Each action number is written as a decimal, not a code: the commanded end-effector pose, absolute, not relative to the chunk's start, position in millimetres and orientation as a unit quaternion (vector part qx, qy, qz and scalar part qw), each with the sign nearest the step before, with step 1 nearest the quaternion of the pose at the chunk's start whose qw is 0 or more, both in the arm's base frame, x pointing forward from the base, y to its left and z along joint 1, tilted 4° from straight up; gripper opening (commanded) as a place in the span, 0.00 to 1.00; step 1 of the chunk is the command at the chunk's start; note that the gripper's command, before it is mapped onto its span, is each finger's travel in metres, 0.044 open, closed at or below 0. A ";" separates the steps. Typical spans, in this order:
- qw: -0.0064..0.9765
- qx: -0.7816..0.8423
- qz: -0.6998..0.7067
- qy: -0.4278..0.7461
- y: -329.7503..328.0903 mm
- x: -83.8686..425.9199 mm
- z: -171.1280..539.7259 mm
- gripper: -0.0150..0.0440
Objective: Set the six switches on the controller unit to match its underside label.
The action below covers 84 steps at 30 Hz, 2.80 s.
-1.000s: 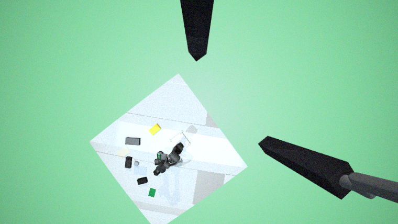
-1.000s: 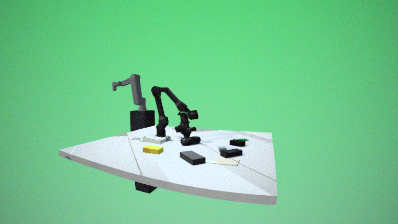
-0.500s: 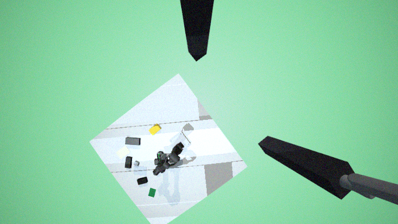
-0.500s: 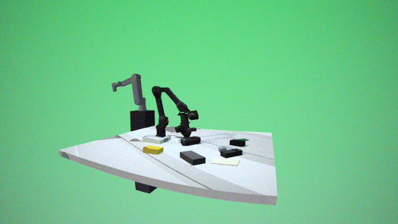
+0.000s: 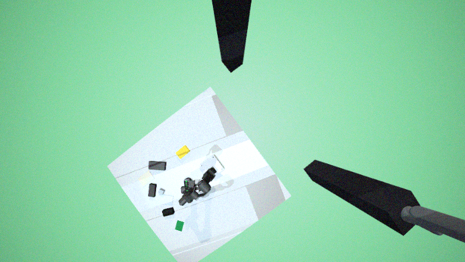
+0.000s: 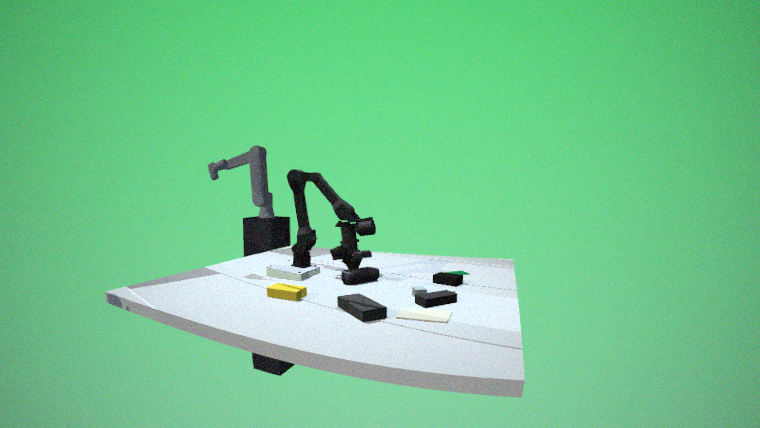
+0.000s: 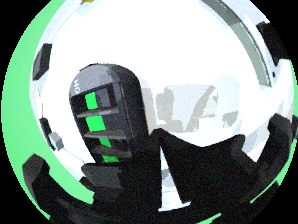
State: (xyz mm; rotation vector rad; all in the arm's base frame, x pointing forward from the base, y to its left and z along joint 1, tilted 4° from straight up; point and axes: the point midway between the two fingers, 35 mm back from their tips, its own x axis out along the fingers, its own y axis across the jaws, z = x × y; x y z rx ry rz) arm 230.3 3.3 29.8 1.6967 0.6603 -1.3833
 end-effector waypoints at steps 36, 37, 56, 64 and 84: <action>0.417 0.679 -0.547 0.257 10.5 211.5 77.6 0.25; 0.417 0.679 -0.547 0.257 10.5 211.5 77.6 0.25; 0.356 0.654 -0.584 0.324 -15.2 256.3 85.1 0.25; 0.357 0.653 -0.586 0.321 -14.9 256.0 85.2 0.30; 0.357 0.652 -0.586 0.322 -14.3 248.6 132.3 0.48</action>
